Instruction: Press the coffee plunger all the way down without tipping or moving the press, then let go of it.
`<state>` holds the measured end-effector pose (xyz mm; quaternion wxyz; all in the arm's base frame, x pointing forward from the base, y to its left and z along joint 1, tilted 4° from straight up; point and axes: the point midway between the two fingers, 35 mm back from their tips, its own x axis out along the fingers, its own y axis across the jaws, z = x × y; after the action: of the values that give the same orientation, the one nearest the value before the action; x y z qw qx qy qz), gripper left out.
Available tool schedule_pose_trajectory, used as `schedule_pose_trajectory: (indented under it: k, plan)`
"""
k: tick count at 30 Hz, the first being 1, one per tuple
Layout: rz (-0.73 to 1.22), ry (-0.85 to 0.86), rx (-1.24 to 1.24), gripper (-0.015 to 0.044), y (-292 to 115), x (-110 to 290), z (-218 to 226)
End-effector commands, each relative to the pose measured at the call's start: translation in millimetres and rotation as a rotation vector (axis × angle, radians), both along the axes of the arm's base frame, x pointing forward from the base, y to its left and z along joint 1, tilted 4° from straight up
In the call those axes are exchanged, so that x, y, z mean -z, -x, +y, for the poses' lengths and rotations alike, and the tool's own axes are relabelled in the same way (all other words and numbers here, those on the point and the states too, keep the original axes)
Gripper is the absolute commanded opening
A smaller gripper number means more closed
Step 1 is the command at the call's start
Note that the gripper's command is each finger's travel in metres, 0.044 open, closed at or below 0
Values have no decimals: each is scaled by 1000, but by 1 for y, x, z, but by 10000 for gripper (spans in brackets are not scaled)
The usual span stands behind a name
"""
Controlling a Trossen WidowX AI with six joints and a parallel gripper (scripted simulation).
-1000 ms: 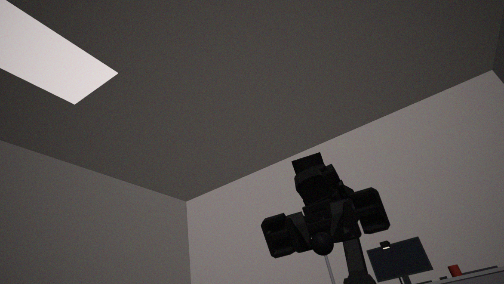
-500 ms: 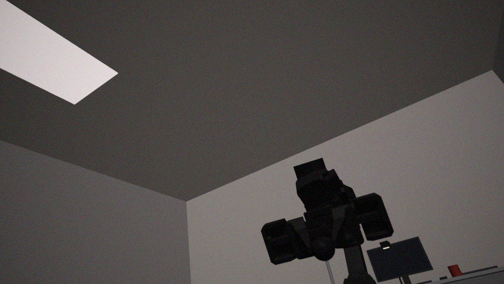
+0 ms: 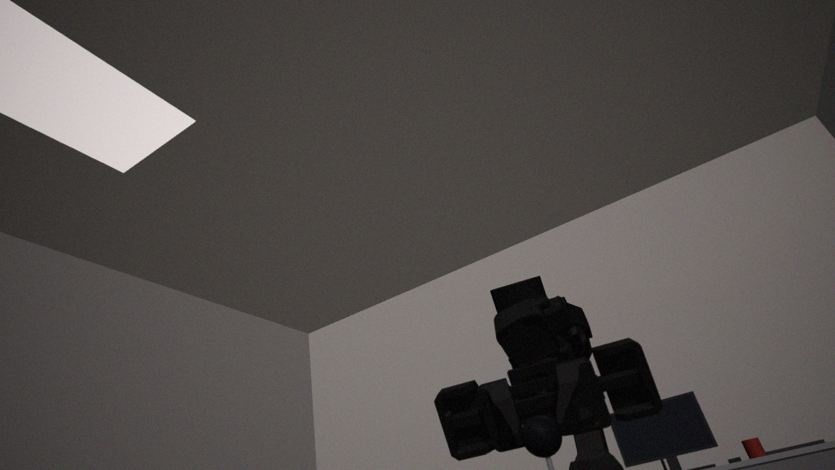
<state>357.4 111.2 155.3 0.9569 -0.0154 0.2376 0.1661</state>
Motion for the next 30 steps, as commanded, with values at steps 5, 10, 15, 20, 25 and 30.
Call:
schedule_pose_trajectory:
  k: [5,10,15,20,25,30]
  plan:
    - [62,13,5,118,5,36,0]
    - [62,13,5,118,4,44,1]
    - [62,13,5,118,1,51,3]
    - [62,13,5,118,-4,54,5]
    - [61,13,5,118,-7,54,6]
    - [61,13,5,118,-9,54,7]
